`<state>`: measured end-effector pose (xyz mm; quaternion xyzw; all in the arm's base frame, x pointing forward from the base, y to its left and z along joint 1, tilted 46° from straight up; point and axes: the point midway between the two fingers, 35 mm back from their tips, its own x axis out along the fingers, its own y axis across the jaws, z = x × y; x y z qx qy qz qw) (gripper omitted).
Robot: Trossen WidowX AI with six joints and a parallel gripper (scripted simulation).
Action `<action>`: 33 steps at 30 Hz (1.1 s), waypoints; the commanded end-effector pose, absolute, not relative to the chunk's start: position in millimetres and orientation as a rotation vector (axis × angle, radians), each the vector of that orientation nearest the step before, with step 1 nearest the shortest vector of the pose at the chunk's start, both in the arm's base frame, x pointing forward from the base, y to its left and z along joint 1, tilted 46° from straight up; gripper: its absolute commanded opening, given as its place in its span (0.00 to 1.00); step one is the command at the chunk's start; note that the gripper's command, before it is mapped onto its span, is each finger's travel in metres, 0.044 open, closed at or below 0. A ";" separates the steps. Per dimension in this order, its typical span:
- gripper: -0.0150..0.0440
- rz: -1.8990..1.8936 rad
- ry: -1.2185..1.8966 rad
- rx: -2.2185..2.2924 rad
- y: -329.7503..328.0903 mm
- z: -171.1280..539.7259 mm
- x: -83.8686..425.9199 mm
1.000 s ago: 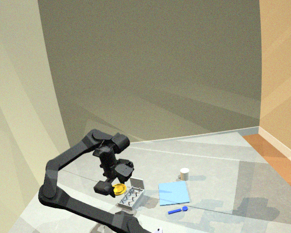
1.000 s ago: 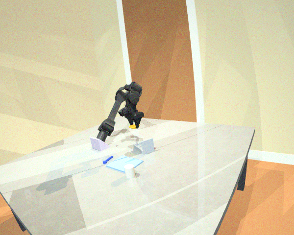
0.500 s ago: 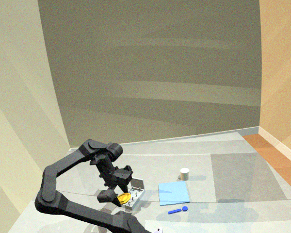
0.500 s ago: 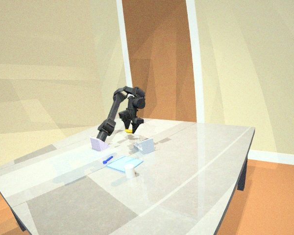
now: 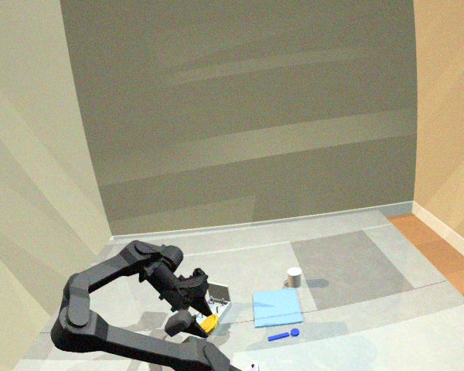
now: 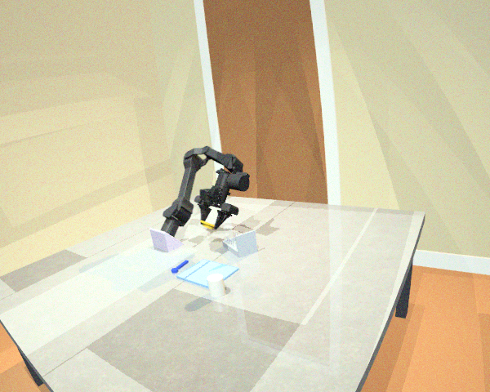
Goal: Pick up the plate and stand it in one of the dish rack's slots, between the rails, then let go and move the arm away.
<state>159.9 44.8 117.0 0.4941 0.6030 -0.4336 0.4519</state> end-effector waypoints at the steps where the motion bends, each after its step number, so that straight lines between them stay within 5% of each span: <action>1: 0.25 -1.051 1.423 1.142 42.7 111.8 158.1; 33: 0.25 -0.770 0.903 0.742 43.0 100.2 175.6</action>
